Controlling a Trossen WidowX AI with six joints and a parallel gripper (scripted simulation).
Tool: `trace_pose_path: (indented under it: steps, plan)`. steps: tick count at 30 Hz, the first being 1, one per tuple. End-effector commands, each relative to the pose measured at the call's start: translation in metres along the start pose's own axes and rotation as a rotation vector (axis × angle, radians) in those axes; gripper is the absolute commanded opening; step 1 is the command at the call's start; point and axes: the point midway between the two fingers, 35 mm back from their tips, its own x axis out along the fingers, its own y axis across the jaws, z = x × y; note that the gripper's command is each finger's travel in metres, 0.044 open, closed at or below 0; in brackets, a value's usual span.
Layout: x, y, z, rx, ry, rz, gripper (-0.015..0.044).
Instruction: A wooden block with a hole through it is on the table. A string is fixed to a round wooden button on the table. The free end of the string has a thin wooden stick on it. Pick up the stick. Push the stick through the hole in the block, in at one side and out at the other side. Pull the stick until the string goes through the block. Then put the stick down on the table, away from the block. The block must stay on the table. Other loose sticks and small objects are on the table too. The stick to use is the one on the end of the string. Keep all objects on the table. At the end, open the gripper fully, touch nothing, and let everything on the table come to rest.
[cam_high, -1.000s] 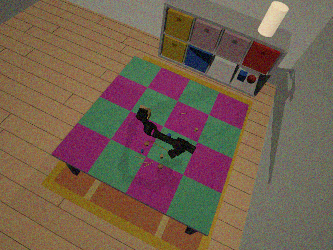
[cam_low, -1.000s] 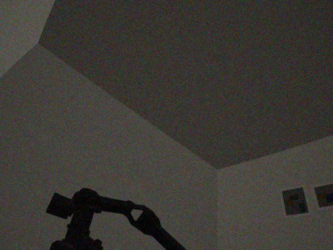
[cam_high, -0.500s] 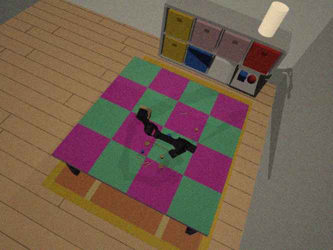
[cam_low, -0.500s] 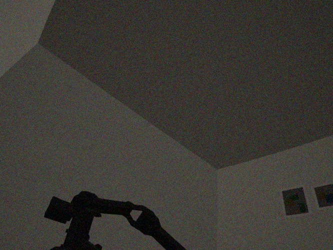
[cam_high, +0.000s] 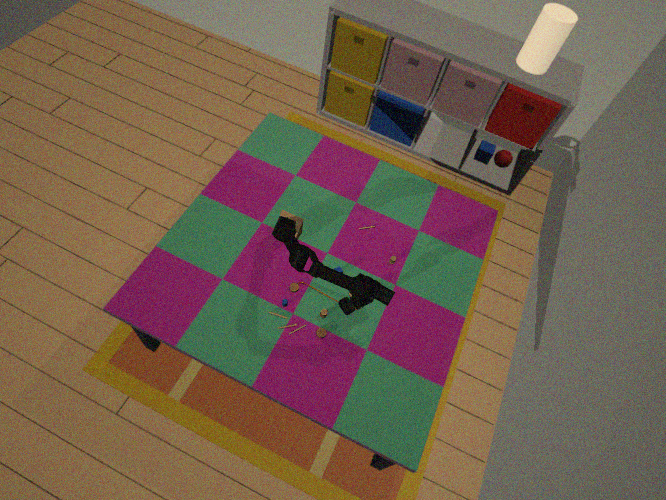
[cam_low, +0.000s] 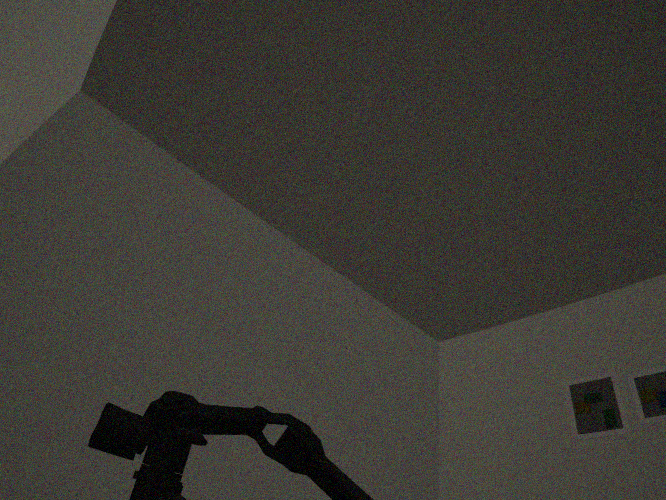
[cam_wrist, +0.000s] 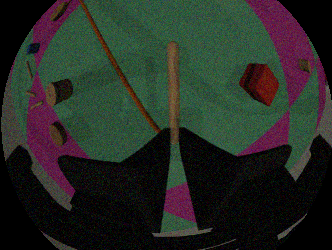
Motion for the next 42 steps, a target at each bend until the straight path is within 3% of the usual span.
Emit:
trace_pose_path:
  steps: [1, 42]
  plan:
    - [0.002, -0.005, 0.002, 0.001, 0.006, 0.001, 0.0000]
    - [0.015, -0.021, 0.035, 0.000, 0.002, 0.000, 0.0000]
